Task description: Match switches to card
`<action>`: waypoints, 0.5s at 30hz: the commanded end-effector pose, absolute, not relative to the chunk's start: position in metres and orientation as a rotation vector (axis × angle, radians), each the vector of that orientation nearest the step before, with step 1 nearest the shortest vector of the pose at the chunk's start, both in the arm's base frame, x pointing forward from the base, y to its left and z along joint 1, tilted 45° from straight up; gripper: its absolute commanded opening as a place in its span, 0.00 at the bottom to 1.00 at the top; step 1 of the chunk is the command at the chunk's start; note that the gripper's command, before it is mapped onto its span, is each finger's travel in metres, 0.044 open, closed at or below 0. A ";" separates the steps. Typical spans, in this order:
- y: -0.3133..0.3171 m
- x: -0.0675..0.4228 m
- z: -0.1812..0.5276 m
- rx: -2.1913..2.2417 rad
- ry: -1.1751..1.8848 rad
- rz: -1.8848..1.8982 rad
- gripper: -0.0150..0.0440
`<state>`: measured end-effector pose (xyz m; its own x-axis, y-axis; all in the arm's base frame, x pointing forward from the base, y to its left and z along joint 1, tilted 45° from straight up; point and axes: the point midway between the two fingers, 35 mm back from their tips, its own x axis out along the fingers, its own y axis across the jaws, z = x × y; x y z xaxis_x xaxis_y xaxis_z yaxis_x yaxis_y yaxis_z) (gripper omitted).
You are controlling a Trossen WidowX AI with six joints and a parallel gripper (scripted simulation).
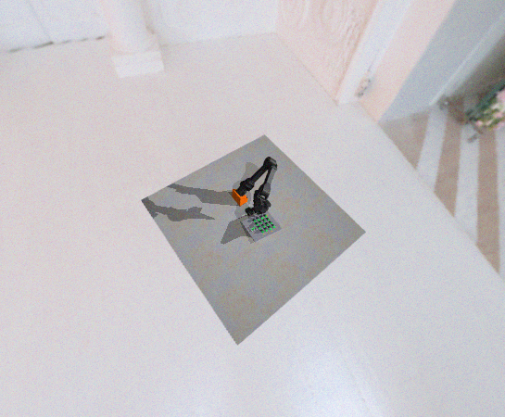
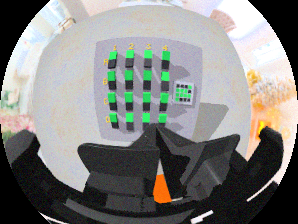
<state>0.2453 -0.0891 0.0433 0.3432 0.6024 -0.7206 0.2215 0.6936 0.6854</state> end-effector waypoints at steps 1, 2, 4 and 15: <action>-0.101 0.227 0.023 0.820 1.239 0.290 0.25; -0.101 0.227 0.023 0.820 1.239 0.290 0.25; -0.101 0.227 0.023 0.820 1.239 0.290 0.25; -0.078 0.240 -0.003 0.819 1.262 0.303 0.25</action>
<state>0.2383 -0.0803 -0.0001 0.3052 0.6194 -0.7233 0.2222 0.6922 0.6866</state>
